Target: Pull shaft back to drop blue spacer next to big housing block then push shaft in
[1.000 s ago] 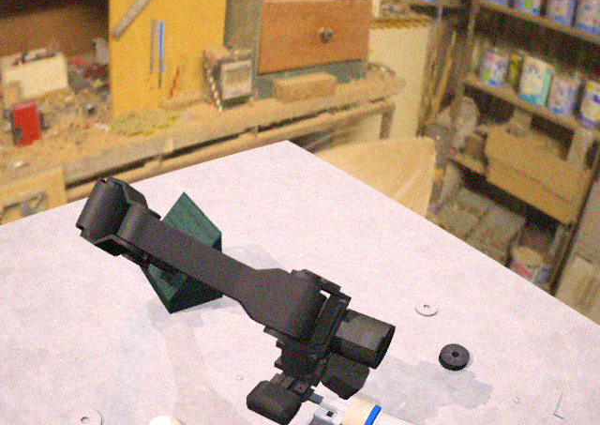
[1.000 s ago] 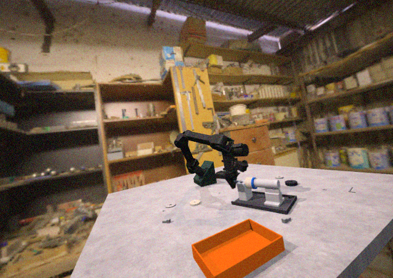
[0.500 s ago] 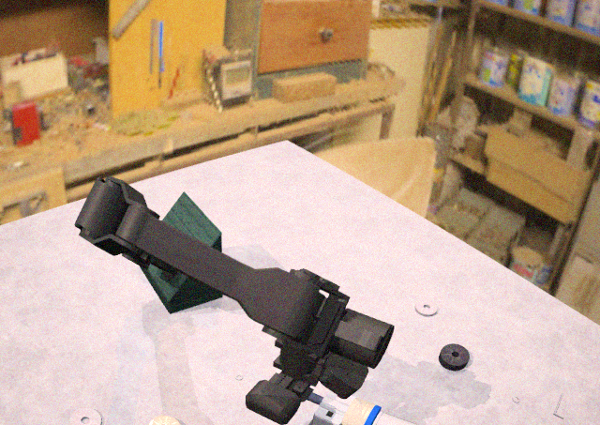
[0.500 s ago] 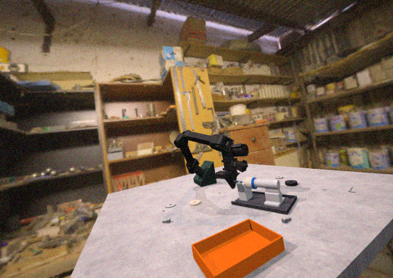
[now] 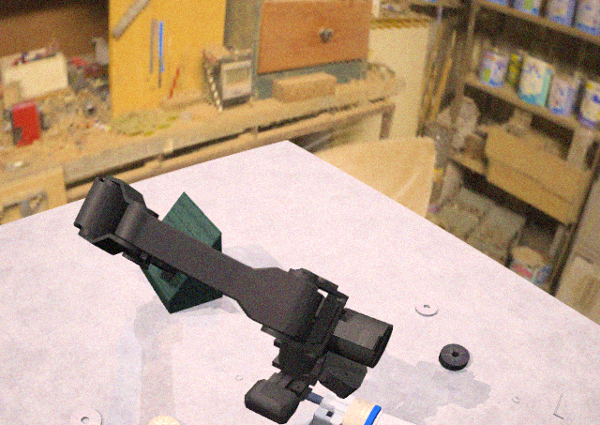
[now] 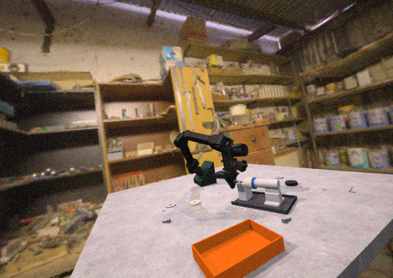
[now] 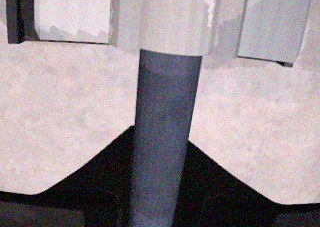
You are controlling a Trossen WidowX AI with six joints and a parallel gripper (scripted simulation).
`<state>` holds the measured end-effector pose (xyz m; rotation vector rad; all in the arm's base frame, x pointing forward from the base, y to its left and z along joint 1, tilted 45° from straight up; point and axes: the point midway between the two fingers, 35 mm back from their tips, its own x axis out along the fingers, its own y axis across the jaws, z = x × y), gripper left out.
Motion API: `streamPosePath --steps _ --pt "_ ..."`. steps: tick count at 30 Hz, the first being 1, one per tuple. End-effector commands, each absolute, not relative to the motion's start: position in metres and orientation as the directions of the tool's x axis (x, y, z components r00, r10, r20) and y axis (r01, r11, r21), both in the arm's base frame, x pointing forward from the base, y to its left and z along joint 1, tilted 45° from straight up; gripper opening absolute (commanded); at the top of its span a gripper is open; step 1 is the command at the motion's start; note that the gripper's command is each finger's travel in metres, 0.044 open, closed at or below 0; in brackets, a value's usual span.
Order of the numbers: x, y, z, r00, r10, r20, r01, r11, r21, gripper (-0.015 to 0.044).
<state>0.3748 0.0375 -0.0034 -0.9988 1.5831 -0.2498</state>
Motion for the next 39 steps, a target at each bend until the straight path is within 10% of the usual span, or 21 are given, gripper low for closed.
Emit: streamPosePath --steps 1,39 --pt "0.3737 0.0375 -0.0033 0.052 -0.706 -0.706 -0.459 0.611 -0.645 0.0000" --pt "0.3701 0.0361 -0.0021 0.052 -0.706 -0.706 -0.459 0.611 -0.645 0.0000"
